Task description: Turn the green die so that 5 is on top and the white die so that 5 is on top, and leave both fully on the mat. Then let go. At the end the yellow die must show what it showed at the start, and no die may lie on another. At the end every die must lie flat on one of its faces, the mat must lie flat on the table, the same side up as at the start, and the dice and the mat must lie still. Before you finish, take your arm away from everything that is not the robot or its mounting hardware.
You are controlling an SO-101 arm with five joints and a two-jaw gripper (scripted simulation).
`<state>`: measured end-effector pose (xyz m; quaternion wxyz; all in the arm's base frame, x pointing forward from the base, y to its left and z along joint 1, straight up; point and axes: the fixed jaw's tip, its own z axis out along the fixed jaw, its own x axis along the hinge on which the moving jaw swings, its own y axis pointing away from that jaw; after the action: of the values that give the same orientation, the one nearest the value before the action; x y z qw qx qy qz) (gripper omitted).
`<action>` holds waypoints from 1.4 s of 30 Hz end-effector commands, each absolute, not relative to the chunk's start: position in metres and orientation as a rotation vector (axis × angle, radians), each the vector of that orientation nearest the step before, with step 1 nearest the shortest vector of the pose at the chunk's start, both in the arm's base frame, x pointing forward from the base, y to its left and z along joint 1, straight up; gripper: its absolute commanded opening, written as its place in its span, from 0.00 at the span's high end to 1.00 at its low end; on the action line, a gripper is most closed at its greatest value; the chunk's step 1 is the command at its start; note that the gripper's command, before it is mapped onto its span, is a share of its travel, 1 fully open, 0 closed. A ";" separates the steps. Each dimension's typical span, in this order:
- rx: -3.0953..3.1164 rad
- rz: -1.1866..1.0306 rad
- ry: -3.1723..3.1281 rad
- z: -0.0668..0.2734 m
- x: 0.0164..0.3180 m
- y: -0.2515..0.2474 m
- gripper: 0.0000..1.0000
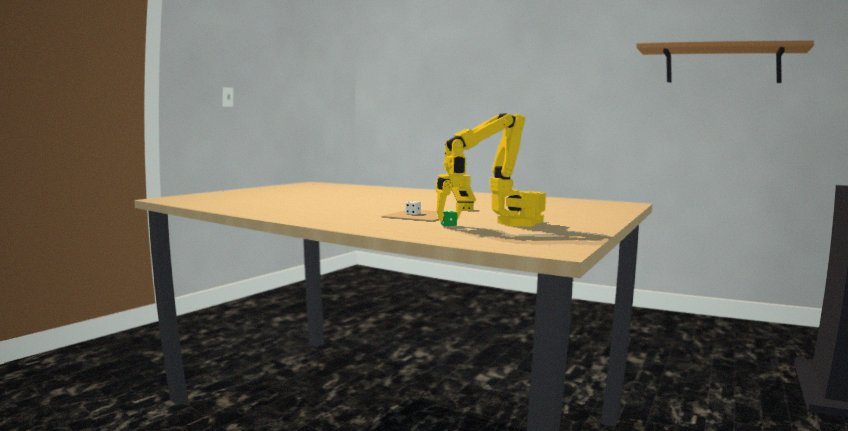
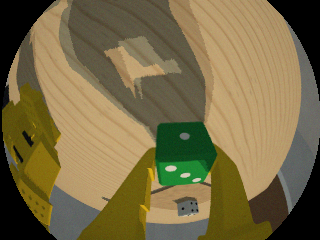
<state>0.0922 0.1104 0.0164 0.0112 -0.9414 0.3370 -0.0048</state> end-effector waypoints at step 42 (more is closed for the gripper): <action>-2.919 -0.022 1.049 0.016 0.093 0.113 0.82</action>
<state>0.0925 0.1108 0.0152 0.0127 -0.9414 0.3370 -0.0054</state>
